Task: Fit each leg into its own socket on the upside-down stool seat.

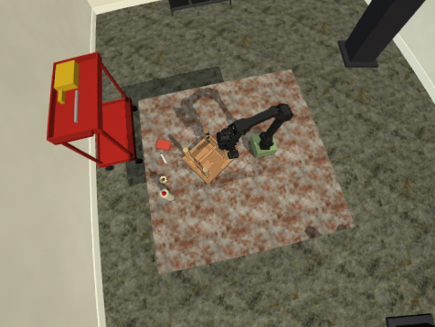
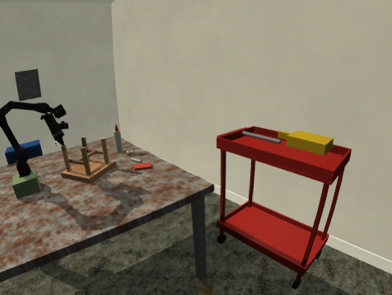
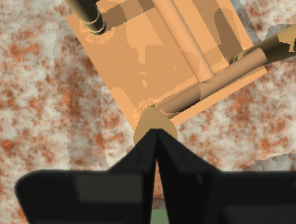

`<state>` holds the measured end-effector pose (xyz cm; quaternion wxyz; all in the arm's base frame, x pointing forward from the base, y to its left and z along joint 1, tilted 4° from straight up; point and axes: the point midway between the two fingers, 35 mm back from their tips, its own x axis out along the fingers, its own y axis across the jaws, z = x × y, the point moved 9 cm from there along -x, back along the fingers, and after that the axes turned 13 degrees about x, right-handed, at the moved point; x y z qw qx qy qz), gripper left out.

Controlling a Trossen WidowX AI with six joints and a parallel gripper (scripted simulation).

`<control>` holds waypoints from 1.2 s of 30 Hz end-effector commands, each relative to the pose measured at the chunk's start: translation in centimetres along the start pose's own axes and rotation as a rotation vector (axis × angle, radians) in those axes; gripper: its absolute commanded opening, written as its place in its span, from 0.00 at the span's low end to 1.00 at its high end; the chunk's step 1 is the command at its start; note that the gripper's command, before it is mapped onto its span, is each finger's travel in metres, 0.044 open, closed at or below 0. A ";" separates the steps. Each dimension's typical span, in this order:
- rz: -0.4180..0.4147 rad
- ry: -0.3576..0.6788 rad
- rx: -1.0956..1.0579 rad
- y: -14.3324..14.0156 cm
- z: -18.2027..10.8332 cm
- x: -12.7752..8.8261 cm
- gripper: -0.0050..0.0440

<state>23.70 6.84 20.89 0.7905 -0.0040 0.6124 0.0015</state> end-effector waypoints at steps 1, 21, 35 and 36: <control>-0.006 0.034 -0.004 0.0 -0.3 1.7 0.10; -0.006 0.034 -0.004 0.0 -0.3 1.8 0.10; -0.006 0.034 -0.004 0.0 -0.4 2.0 0.10; -0.006 0.034 -0.004 -0.1 -0.4 2.0 0.10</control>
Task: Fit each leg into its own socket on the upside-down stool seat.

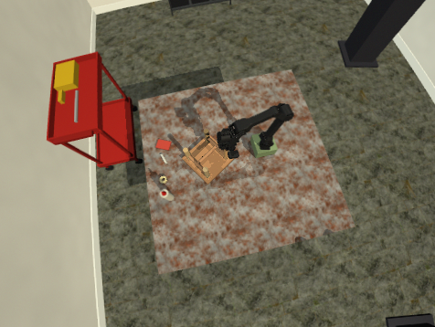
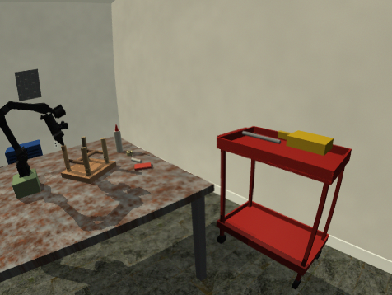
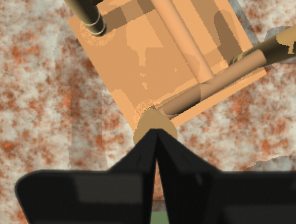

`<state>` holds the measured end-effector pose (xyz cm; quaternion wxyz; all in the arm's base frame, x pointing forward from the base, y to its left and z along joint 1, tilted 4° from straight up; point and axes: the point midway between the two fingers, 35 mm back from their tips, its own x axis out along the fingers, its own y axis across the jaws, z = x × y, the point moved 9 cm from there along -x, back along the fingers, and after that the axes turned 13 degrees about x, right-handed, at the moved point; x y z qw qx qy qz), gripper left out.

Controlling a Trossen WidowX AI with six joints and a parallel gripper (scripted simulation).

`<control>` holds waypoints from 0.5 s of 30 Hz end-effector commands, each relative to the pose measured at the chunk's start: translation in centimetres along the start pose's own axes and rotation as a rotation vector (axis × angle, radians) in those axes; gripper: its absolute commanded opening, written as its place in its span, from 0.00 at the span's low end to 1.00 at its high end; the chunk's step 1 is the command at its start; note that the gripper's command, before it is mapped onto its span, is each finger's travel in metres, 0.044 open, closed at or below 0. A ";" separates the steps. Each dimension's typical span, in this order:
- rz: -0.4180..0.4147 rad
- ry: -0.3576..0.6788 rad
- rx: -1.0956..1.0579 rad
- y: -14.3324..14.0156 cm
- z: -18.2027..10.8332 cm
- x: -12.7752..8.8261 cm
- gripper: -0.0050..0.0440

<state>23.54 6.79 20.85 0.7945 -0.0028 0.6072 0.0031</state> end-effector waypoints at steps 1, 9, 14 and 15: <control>-0.010 0.047 -0.004 0.0 -0.2 2.0 0.10; -0.010 0.047 -0.004 0.0 -0.3 2.1 0.10; -0.010 0.047 -0.004 0.0 -0.3 2.1 0.10; -0.010 0.047 -0.004 0.0 -0.3 2.1 0.10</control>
